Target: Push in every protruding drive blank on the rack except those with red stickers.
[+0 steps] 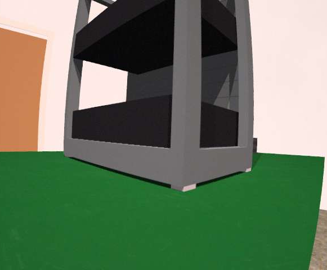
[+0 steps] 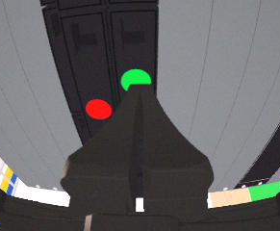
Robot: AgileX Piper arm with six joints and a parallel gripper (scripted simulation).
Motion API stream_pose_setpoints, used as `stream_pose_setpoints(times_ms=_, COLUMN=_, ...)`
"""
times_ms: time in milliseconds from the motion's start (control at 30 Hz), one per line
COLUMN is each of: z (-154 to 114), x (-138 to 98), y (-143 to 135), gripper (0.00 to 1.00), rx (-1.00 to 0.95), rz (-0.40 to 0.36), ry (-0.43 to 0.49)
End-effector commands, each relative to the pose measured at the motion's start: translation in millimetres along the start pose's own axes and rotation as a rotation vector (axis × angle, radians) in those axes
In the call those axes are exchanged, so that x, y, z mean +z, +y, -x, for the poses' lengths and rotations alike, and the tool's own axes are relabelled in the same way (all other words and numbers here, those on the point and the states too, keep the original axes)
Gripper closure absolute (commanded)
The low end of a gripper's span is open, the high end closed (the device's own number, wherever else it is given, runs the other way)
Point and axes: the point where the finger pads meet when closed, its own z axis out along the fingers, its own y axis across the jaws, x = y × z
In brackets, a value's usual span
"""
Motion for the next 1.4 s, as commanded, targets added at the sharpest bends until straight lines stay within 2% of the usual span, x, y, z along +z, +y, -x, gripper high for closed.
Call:
stream_pose_setpoints(times_ms=0, z=0, x=0, y=3, gripper=1.0, rx=0.002, rz=0.007, ry=0.001)
stream_pose_setpoints(times_ms=467, z=0, x=1, y=3, gripper=1.0, rx=0.002, rz=0.007, ry=0.001)
stream_pose_setpoints(times_ms=633, z=0, x=9, y=6, gripper=1.0, rx=0.002, rz=0.007, ry=0.001)
stream_pose_setpoints(times_ms=1367, z=0, x=20, y=4, gripper=1.0, rx=0.002, rz=0.007, ry=0.001)
